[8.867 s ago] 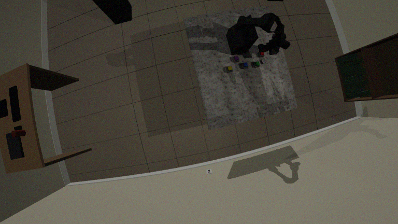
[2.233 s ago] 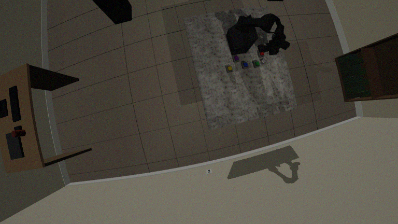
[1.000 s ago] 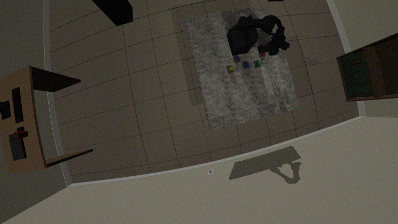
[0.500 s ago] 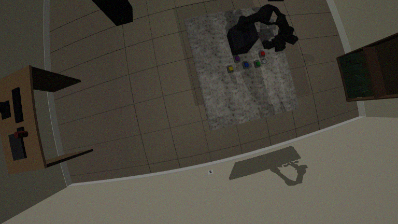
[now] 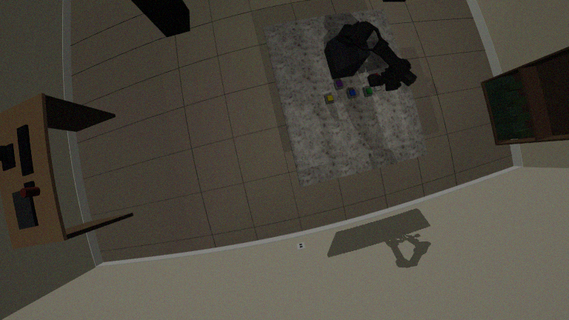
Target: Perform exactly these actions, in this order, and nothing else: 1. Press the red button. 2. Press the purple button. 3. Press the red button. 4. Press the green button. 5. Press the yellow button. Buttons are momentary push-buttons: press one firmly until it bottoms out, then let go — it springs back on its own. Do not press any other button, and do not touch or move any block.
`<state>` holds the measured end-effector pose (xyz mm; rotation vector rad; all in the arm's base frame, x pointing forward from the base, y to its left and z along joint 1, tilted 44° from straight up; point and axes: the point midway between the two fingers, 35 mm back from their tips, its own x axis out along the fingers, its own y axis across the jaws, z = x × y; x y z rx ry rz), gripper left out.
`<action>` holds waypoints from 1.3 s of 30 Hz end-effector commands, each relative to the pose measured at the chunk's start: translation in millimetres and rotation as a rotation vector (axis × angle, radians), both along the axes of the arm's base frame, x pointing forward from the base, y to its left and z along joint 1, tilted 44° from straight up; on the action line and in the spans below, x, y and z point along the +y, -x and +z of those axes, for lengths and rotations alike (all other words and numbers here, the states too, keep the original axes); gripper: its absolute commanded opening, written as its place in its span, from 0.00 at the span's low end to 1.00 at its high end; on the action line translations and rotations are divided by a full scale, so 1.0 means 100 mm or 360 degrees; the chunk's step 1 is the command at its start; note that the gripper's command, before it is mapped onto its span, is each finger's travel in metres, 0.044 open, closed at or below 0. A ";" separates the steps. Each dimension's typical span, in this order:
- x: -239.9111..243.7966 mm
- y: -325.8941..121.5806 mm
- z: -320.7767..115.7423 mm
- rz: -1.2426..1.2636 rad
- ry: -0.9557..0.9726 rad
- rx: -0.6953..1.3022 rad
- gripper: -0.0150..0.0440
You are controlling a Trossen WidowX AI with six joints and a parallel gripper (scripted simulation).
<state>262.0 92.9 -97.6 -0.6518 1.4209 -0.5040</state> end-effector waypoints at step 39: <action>-0.67 -0.07 -0.62 -0.0014 0.0029 0.0012 0.29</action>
